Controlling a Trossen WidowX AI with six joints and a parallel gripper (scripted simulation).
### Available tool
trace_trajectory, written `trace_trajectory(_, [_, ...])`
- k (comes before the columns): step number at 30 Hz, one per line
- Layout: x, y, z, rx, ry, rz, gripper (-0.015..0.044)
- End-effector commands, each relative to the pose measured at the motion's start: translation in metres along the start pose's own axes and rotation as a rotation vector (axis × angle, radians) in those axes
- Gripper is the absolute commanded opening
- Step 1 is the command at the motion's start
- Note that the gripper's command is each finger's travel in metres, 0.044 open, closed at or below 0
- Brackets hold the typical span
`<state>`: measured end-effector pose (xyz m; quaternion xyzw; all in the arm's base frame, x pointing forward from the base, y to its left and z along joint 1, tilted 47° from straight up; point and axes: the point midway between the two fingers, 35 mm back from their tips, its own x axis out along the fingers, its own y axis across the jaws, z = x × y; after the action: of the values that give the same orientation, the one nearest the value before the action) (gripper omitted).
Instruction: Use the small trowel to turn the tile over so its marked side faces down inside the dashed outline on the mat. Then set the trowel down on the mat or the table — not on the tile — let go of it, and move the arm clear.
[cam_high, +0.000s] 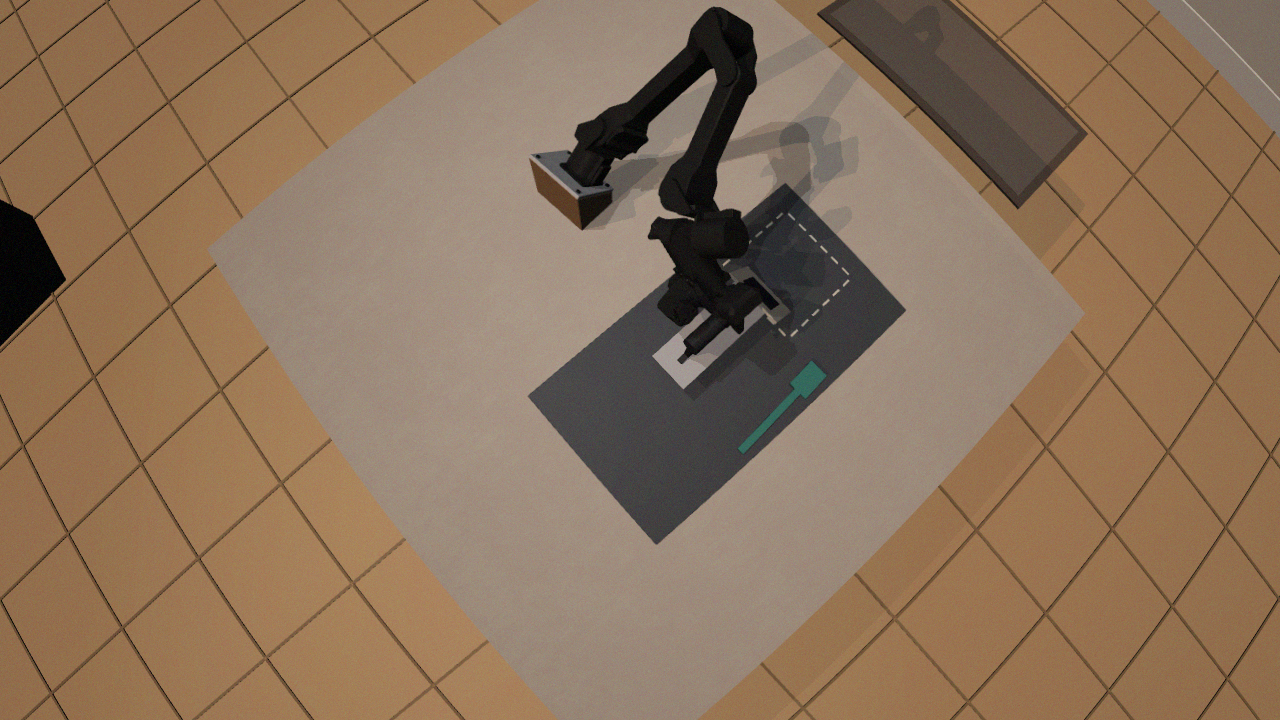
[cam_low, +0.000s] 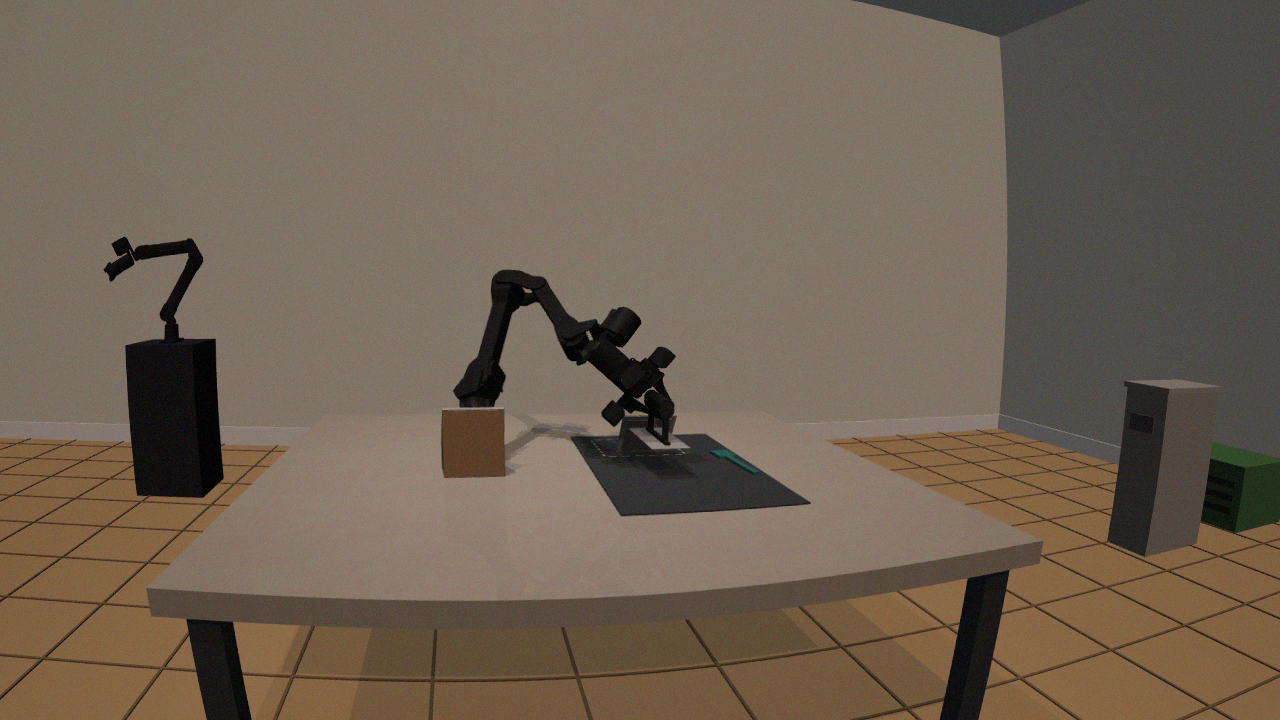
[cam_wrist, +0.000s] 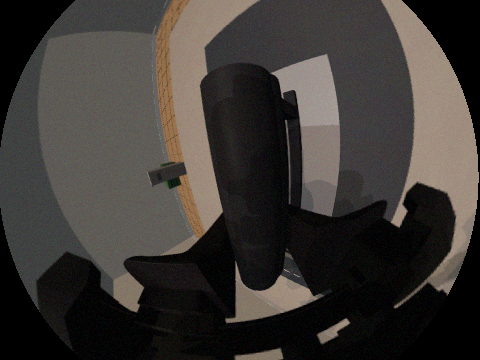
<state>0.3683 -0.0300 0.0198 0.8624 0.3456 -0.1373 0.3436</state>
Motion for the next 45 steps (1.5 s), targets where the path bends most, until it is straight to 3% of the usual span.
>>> trace_trajectory(1, [-0.003,0.007,-0.011,-0.005,0.001,0.012,0.0000])
trace_trajectory(20, [-0.001,0.005,-0.059,-0.003,0.002,0.011,0.0000])
trace_trajectory(33, [-0.021,0.028,0.001,-0.007,0.000,0.011,0.0000])
trace_trajectory(45, [-0.021,0.028,0.001,-0.006,0.000,0.011,0.0000])
